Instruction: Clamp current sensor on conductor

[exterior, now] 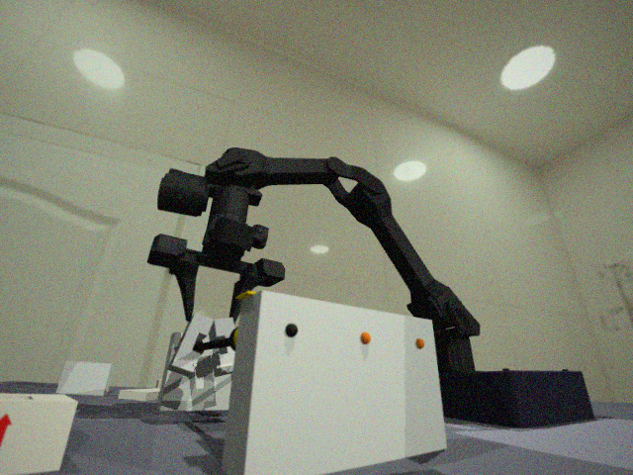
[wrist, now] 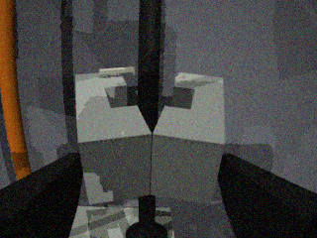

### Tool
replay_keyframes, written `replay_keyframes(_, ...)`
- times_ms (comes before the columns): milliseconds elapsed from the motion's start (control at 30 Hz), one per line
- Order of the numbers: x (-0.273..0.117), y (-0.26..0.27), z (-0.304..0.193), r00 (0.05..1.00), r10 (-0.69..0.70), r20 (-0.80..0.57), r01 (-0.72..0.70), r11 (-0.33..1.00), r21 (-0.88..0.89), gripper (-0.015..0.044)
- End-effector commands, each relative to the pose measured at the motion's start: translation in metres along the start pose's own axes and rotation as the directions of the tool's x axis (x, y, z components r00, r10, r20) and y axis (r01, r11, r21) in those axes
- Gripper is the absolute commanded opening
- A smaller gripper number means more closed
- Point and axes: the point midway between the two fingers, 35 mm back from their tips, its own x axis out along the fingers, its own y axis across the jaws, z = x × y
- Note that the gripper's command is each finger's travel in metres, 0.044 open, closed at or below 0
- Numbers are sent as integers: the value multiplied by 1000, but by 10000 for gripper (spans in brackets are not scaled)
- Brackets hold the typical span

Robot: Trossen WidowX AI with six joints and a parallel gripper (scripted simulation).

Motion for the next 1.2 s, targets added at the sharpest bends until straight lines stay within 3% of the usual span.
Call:
replay_keyframes(0, -1, 0, 0, 1000, -2, 0, 2, 1000, 0, 52)
replay_keyframes(500, -1, 0, 0, 1000, -2, 0, 2, 1000, 0, 440)
replay_keyframes(733, -1, 0, 0, 1000, -2, 0, 2, 1000, 0, 440)
replay_keyframes(900, 38, 1, 3, 1000, 0, -4, 0, 1000, -3, 440)
replay_keyframes(1167, 43, 1, 3, 1000, 0, -4, 0, 1000, -3, 440)
